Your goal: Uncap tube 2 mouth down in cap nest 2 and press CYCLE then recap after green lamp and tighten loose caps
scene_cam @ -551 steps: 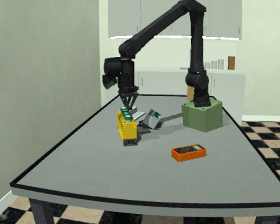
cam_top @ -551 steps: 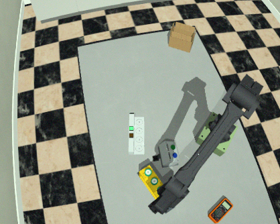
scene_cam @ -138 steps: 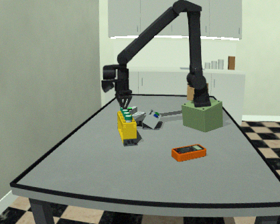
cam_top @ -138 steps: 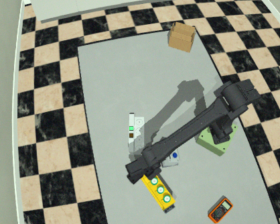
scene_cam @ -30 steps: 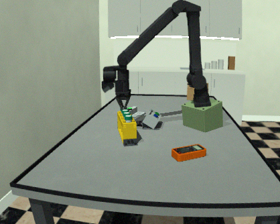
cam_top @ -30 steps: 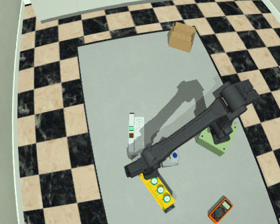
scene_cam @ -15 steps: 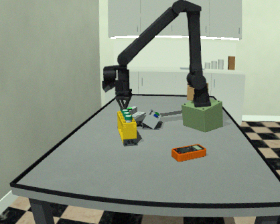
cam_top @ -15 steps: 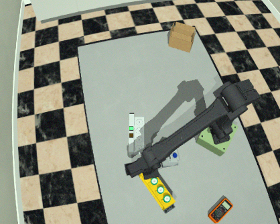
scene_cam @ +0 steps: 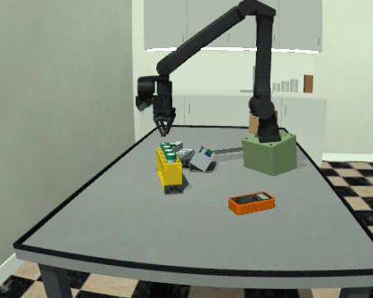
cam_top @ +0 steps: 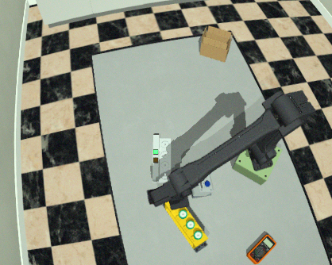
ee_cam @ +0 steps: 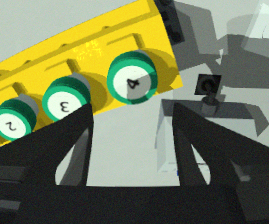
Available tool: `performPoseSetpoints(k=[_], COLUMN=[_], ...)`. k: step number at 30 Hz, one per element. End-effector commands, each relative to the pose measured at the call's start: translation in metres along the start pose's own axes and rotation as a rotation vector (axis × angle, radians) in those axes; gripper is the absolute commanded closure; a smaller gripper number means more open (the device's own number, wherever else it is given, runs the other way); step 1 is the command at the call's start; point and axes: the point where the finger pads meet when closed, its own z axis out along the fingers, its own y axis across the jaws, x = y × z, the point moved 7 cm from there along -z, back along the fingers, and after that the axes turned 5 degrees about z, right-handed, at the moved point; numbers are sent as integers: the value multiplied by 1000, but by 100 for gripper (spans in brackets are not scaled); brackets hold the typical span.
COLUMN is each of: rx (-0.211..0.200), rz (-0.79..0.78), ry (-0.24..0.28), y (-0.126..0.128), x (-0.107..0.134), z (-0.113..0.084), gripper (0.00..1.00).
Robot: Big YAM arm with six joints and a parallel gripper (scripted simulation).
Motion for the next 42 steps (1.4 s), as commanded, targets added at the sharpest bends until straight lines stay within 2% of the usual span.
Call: performPoseSetpoints(k=[1, 2, 3, 5, 9, 11, 17, 19, 31, 37, 38, 39, 42], rx=[-9, -9, -4, -9, -7, -6, -6, -6, -1, 1, -4, -3, -1], rz=[-3, -3, -5, -7, -6, -6, -7, -7, -8, -8, -31, -28, -26], ry=[-21, -21, -2, -24, -18, -14, -23, -23, -20, -15, -21, 4, 10], y=[4, 4, -9, -19, -40, -41, -70, -70, -129, -126, -123, -124, -125], x=[-10, -10, 6, 15, 42, 43, 77, 77, 148, 141, 136, 148, 151], z=[-9, -9, -8, -7, -6, -6, 13, 13, 51, 48, 53, 62, 72], gripper=[51, 51, 100, 100, 100, 100, 100, 100, 100, 100, 100, 100, 100])
